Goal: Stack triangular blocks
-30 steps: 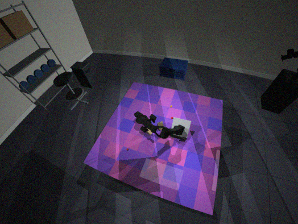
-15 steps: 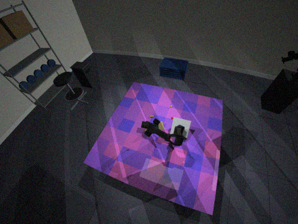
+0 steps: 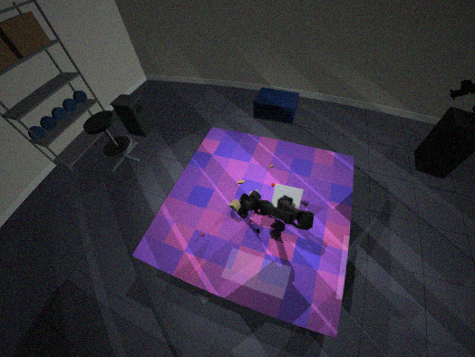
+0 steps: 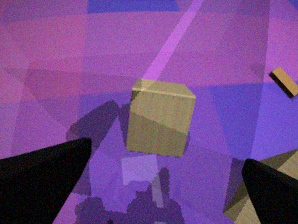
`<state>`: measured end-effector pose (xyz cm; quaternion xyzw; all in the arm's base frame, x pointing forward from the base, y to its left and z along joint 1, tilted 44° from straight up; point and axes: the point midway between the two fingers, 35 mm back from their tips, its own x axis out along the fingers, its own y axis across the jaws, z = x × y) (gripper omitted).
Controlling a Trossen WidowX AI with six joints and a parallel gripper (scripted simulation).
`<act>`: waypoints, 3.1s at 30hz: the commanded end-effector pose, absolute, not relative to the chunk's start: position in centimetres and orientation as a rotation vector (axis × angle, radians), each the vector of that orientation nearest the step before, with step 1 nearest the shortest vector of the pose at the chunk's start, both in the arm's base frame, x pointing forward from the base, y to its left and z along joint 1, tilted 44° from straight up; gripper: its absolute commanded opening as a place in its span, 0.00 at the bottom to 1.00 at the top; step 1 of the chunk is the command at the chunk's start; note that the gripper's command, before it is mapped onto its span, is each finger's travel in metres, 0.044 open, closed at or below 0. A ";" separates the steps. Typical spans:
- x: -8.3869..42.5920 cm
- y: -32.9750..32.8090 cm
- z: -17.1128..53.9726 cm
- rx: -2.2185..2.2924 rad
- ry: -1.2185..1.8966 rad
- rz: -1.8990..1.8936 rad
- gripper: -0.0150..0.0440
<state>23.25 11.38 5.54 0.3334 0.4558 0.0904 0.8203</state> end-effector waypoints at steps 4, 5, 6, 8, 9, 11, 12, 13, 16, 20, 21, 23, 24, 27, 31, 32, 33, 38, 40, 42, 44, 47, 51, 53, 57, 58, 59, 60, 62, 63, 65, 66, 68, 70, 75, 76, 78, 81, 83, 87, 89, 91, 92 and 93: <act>22.8 11.4 5.6 0.751 0.908 0.203 1.00; 22.8 11.4 5.6 0.751 0.908 0.203 1.00; 22.9 11.4 5.6 0.751 0.908 0.203 1.00; 23.2 11.6 5.4 0.749 0.909 0.204 1.00; 23.4 11.8 5.3 0.748 0.909 0.205 1.00; 23.9 12.1 5.1 0.746 0.909 0.206 1.00; 24.1 12.2 5.0 0.745 0.909 0.207 1.00; 24.4 12.3 4.9 0.744 0.909 0.208 1.00; 25.0 12.8 4.4 0.743 0.909 0.209 1.00; 25.9 13.4 3.7 0.745 0.909 0.208 1.00; 26.1 13.5 3.5 0.745 0.909 0.208 1.00; 26.5 13.8 3.1 0.746 0.908 0.208 1.00; 26.7 14.0 2.9 0.746 0.908 0.207 1.00; 27.3 14.4 2.2 0.747 0.908 0.207 1.00; 27.9 14.9 1.2 0.749 0.908 0.206 1.00; 28.0 15.1 0.9 0.750 0.908 0.206 1.00; 28.2 15.2 0.7 0.750 0.907 0.206 1.00; 28.7 15.8 -0.7 0.752 0.907 0.205 1.00; 28.8 15.9 -0.9 0.753 0.907 0.205 1.00; 28.8 15.9 -0.9 0.753 0.907 0.205 1.00; 28.9 16.0 -0.9 0.753 0.907 0.205 1.00; 28.9 16.0 -0.9 0.753 0.907 0.205 1.00; 28.9 16.0 -0.9 0.753 0.907 0.205 1.00; 28.9 16.0 -0.9 0.753 0.907 0.205 1.00; 28.9 16.0 -0.9 0.753 0.907 0.205 1.00; 28.9 16.0 -0.9 0.753 0.907 0.205 1.00; 28.9 16.0 -0.9 0.753 0.907 0.205 1.00; 28.9 16.1 -0.7 0.750 0.906 0.212 0.96; 28.9 16.1 -0.7 0.750 0.906 0.212 0.87; 28.9 16.1 -0.7 0.750 0.906 0.212 0.82; 28.9 16.1 -0.7 0.750 0.906 0.212 0.73; 28.9 16.1 -0.7 0.750 0.906 0.212 0.72; 28.9 16.1 -0.7 0.750 0.906 0.212 0.70; 28.9 16.1 -0.7 0.750 0.906 0.212 0.68; 28.9 16.1 -0.7 0.750 0.906 0.212 0.55; 28.9 16.1 -0.7 0.750 0.906 0.212 0.51; 29.0 15.9 -0.5 0.749 0.906 0.211 0.42; 29.4 15.1 0.2 0.747 0.908 0.210 0.29; 29.7 14.5 0.9 0.745 0.908 0.209 0.25; 30.1 13.3 2.2 0.744 0.909 0.207 0.25; 30.3 12.6 2.9 0.743 0.909 0.207 0.25; 30.4 12.0 3.6 0.743 0.909 0.207 0.25; 30.4 11.6 3.9 0.743 0.908 0.207 0.25; 30.4 11.3 4.3 0.743 0.908 0.207 0.25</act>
